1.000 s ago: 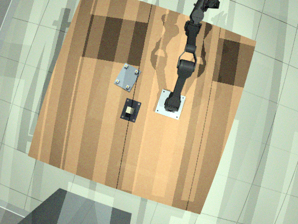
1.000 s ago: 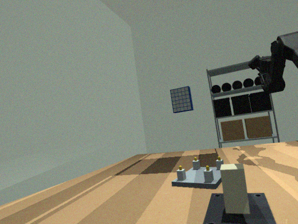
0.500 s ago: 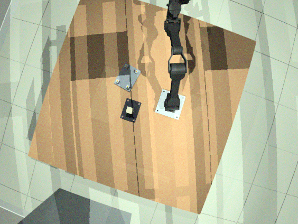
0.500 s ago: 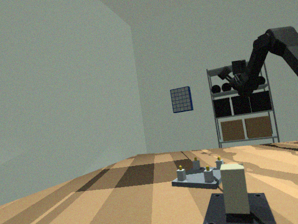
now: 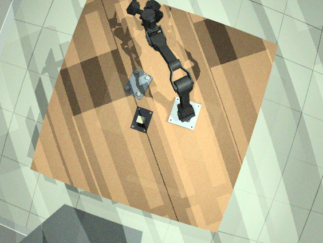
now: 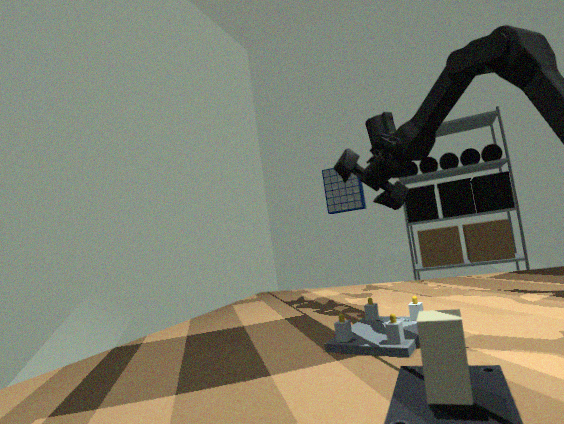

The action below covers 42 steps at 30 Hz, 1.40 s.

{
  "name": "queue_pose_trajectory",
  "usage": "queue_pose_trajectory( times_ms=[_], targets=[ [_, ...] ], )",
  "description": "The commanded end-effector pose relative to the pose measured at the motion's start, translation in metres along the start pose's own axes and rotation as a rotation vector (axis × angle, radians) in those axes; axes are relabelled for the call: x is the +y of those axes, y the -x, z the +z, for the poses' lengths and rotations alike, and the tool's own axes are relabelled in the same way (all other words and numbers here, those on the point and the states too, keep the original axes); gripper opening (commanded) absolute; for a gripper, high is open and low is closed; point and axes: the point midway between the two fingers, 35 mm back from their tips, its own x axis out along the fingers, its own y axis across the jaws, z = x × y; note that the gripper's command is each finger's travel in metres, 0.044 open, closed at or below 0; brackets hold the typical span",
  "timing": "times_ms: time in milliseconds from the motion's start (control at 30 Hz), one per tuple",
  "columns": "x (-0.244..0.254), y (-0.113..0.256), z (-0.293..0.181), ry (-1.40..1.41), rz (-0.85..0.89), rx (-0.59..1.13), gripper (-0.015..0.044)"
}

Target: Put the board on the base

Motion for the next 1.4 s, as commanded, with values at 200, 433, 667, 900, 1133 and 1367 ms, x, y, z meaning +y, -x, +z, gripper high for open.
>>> queue_pose_trajectory(
  times_ms=[200, 433, 667, 900, 1133, 1367],
  targets=[
    [0.064, 0.078, -0.145, 0.197, 0.02, 0.451, 0.044],
    [0.088, 0.163, -0.224, 0.38, 0.051, 0.748, 0.044],
    [0.091, 0.269, -0.279, 0.616, 0.092, 1.035, 0.044],
    [0.068, 0.384, -0.3, 0.918, 0.139, 1.303, 0.044],
    [0.024, 0.486, -0.281, 1.287, 0.181, 1.525, 0.044],
    [0.012, 0.503, -0.271, 1.366, 0.187, 1.56, 0.044]
  ],
)
